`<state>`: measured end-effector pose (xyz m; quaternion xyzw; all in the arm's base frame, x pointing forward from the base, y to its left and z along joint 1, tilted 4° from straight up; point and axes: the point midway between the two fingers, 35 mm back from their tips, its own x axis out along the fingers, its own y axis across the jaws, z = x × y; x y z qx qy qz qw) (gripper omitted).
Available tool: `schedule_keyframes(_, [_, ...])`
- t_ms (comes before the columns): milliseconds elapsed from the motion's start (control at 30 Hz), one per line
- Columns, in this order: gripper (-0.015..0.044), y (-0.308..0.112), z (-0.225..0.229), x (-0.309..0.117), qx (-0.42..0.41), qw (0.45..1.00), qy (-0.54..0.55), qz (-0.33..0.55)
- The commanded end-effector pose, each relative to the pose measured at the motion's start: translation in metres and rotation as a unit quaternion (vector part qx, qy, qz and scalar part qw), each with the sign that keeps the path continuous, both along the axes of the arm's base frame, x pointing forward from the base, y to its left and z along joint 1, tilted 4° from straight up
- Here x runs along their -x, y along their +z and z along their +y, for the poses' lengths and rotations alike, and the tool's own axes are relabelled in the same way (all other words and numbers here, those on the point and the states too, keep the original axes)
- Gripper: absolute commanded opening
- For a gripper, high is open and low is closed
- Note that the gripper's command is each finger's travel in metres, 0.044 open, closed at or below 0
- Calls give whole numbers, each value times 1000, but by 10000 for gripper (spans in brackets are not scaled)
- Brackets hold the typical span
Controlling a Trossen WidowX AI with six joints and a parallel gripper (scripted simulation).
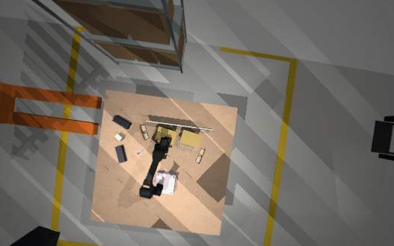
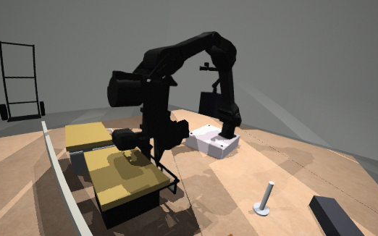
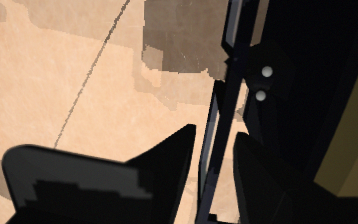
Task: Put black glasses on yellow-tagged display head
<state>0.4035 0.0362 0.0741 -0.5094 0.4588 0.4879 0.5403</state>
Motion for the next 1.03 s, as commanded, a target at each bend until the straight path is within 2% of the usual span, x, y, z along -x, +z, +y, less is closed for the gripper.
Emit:
schedule_keyframes(0, [108,0,0,0,0,1000,0,0])
schedule_keyframes(133, [108,5,0,0,1,1000,0,2])
schedule_keyframes(267, [108,30,-3,4,5,1000,1,10])
schedule_keyframes(567, [108,32,-3,5,5,1000,1,11])
schedule_keyframes(800, [108,36,-3,40,5,1000,1,12])
schedule_keyframes(1000, [108,39,-3,51,5,1000,1,13])
